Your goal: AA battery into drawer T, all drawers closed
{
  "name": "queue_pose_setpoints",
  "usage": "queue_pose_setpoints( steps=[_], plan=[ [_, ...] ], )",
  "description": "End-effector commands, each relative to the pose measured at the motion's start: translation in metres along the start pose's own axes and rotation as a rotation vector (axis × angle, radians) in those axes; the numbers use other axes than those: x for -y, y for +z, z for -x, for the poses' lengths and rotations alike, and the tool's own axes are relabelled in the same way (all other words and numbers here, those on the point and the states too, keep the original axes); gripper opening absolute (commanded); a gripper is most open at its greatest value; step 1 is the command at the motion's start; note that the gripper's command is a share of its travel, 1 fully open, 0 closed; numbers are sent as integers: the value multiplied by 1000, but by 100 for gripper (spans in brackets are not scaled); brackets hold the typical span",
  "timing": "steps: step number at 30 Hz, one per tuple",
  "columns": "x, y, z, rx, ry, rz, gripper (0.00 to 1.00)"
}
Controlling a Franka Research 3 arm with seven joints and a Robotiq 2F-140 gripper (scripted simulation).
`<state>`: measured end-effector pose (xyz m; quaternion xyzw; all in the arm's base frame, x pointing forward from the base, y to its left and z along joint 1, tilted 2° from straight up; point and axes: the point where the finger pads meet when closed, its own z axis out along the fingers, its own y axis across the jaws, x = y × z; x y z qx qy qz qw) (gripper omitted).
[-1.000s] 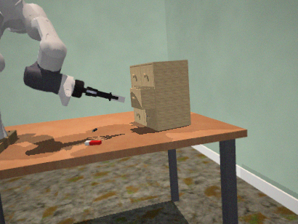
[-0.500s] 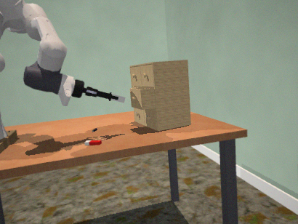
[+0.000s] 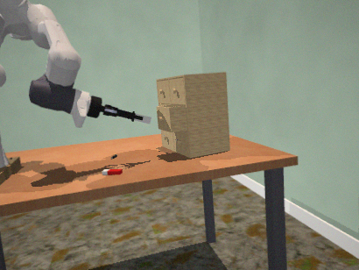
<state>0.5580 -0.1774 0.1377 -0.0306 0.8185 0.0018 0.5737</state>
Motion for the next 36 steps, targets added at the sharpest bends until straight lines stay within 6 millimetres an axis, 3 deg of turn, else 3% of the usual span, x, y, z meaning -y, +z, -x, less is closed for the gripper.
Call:
queue_pose_setpoints(
  steps=[1, 17, 36],
  plan=[
    [2, 1, 0, -1, 1, -4, 0],
    [2, 11, 4, -1, 1, -4, 0],
    [2, 36, 13, -1, 1, -4, 0]
  ],
)
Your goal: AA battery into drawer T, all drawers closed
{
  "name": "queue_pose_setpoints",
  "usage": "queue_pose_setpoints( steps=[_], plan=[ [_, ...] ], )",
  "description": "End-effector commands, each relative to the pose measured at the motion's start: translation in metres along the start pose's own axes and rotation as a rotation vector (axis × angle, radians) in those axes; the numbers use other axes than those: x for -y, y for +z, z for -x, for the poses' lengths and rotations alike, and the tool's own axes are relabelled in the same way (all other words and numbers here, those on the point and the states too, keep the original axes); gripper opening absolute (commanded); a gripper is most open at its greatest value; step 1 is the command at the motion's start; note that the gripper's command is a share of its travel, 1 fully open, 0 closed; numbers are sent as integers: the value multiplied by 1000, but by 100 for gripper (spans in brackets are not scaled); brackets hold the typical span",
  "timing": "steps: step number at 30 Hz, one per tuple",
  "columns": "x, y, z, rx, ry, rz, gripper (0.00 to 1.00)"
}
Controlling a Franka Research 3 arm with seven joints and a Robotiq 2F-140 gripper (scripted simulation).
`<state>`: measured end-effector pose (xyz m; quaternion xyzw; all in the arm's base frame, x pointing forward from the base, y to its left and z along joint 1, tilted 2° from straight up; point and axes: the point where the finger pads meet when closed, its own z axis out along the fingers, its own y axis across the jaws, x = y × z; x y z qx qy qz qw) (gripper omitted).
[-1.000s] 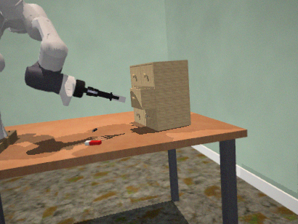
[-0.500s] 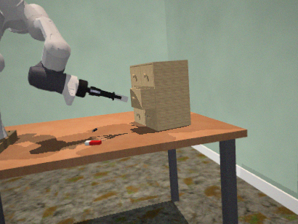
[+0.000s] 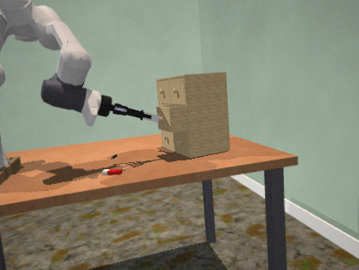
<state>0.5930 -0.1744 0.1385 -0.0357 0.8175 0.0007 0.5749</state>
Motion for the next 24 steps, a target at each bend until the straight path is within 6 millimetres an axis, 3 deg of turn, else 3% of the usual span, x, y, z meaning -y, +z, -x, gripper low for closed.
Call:
queue_pose_setpoints(
  steps=[1, 24],
  plan=[
    [3, 5, 1, -4, 11, -8, 0],
    [3, 43, 14, -4, 11, -8, 0]
  ],
)
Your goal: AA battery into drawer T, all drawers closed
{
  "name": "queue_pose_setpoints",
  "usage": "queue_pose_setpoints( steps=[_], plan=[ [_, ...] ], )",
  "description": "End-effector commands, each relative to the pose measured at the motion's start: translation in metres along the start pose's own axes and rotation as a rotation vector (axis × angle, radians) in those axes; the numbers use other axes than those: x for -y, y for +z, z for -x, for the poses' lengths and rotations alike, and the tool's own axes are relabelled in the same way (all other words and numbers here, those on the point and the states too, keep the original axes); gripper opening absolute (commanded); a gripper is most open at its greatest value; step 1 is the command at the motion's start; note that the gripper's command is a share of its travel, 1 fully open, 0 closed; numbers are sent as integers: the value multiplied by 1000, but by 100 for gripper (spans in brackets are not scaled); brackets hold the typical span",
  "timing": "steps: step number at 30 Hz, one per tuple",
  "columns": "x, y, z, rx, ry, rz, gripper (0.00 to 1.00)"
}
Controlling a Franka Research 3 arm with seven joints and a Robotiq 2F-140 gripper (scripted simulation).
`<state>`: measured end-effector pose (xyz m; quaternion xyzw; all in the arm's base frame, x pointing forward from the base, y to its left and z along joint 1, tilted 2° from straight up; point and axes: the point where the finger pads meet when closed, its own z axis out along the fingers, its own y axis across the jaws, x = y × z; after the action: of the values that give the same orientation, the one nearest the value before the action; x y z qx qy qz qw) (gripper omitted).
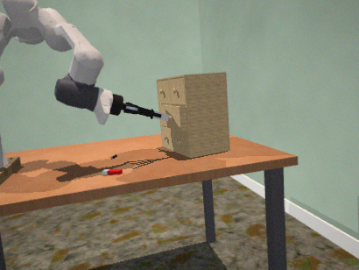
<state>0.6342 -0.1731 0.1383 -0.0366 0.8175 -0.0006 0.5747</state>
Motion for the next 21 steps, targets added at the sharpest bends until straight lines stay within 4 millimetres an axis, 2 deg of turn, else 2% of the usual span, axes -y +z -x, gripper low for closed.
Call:
queue_pose_setpoints(
  steps=[1, 21],
  plan=[
    [2, 5, 1, -4, 14, -7, 0],
    [2, 22, 7, -4, 14, -7, 0]
  ],
)
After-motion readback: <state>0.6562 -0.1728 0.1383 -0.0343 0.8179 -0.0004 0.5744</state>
